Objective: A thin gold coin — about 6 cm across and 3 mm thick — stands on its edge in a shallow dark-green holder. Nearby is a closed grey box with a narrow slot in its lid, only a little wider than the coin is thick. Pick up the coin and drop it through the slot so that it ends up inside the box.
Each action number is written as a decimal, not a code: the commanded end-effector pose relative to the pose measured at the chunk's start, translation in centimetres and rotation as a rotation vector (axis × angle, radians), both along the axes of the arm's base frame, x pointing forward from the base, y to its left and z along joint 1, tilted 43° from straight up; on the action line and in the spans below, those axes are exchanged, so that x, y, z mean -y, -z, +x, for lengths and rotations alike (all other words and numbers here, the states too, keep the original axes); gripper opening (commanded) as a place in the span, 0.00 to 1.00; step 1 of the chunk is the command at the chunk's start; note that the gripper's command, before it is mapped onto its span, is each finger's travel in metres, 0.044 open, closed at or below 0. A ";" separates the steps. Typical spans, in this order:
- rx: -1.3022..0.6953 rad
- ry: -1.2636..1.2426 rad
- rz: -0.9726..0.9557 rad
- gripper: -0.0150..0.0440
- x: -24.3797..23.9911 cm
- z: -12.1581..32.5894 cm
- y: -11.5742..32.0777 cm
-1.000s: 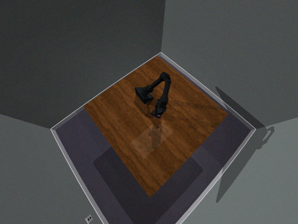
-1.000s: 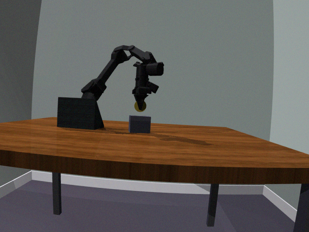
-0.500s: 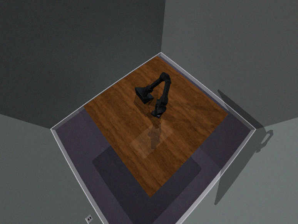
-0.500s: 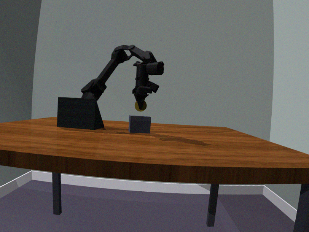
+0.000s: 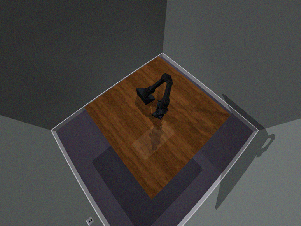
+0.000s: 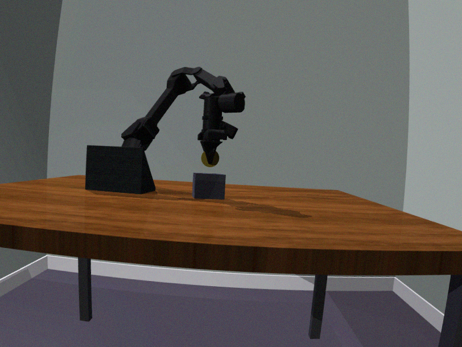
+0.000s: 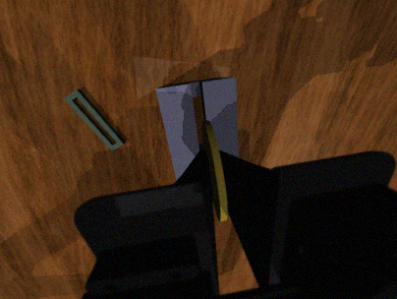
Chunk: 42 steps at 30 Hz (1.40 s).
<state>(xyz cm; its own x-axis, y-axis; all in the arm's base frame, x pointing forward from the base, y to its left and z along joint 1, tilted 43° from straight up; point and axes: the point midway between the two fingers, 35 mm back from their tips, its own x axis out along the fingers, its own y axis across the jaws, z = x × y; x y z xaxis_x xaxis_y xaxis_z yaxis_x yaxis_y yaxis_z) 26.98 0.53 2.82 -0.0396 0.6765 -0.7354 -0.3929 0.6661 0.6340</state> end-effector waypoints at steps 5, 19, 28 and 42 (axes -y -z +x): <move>0.001 0.001 0.000 0.25 -0.2 0.0 0.2; -0.005 0.007 0.000 0.25 -0.6 -0.1 0.7; -0.003 0.006 0.000 0.25 -0.9 -0.1 1.0; 0.000 -0.001 -0.005 0.39 -1.1 -0.1 1.3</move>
<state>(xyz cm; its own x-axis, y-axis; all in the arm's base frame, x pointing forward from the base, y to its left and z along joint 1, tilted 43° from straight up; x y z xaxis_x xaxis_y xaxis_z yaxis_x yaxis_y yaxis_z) 26.86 1.67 1.54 -0.0411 0.6731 -0.7384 -0.3928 0.6687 0.6314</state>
